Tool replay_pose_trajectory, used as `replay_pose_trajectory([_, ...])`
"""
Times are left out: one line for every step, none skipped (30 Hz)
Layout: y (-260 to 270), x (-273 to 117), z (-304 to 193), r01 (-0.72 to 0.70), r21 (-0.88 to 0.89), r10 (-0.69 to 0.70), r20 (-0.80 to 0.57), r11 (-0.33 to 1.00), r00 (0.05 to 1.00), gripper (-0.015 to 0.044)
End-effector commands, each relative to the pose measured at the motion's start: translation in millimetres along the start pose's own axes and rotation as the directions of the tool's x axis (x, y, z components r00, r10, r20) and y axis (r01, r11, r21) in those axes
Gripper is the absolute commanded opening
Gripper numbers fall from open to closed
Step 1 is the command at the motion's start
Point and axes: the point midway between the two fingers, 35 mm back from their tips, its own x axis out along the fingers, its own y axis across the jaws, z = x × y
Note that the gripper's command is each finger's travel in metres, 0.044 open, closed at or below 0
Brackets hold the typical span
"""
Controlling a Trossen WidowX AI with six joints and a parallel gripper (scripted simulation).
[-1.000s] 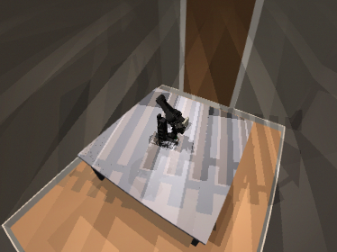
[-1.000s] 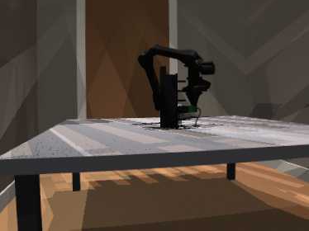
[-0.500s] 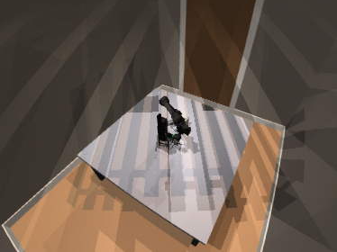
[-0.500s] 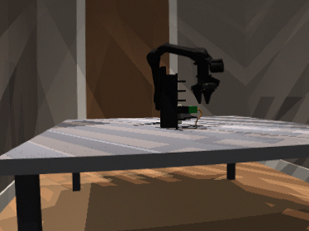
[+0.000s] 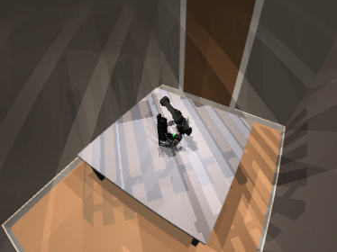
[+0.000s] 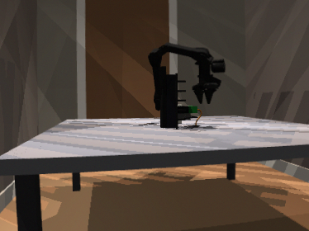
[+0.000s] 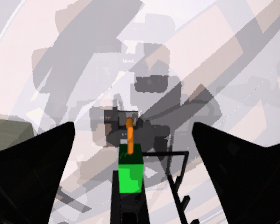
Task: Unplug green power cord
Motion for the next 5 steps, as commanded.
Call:
replay_pose_trajectory([0.6,-0.1,0.3,-0.004,0.002,0.004,0.001,1.000,1.000,0.0440])
replay_pose_trajectory([0.6,-0.1,0.3,-0.004,0.002,0.004,0.001,1.000,1.000,0.0440])
replay_pose_trajectory([0.6,-0.1,0.3,-0.004,0.002,0.004,0.001,1.000,1.000,0.0440])
replay_pose_trajectory([0.6,-0.1,0.3,-0.004,0.002,0.004,0.001,1.000,1.000,0.0440])
replay_pose_trajectory([0.6,-0.1,0.3,-0.004,0.002,0.004,0.001,1.000,1.000,0.0440])
